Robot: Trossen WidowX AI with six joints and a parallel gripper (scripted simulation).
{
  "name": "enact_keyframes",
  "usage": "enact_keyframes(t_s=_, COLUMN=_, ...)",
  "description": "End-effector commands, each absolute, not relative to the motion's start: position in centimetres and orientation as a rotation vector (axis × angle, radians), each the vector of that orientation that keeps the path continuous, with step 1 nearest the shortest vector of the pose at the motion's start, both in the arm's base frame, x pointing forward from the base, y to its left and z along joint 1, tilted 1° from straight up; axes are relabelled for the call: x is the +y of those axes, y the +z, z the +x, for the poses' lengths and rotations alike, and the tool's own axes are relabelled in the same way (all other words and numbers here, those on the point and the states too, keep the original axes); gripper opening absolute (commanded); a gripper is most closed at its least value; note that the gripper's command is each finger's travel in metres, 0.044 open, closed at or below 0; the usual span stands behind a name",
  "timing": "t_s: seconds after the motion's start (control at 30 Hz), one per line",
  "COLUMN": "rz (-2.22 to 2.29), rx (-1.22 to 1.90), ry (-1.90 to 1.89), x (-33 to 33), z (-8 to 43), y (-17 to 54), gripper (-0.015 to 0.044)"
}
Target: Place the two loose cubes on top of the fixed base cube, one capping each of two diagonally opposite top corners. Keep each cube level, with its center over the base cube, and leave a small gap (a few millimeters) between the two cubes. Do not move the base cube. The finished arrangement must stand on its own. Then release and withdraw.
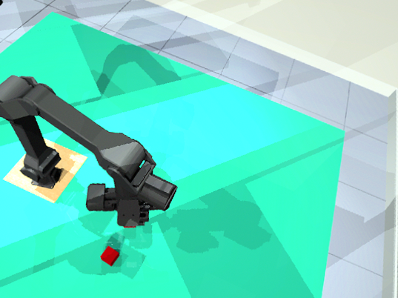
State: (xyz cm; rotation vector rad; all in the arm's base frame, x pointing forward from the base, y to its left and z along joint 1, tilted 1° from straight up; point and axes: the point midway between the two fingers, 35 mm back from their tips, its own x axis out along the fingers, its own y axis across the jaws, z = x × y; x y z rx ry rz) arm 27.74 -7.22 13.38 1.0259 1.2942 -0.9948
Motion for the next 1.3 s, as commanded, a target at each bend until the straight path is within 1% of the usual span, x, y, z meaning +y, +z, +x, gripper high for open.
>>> enact_keyframes(t_s=0.0, rz=1.025, rx=1.300, ry=-1.010, x=-7.3, z=27.5, y=10.5, gripper=0.0265)
enact_keyframes(t_s=1.17, rz=1.025, rx=1.300, ry=-1.010, x=-7.3, z=27.5, y=5.3, gripper=0.0265)
enact_keyframes(t_s=1.27, rz=1.025, rx=1.300, ry=-1.010, x=-7.3, z=27.5, y=5.3, gripper=0.0186)
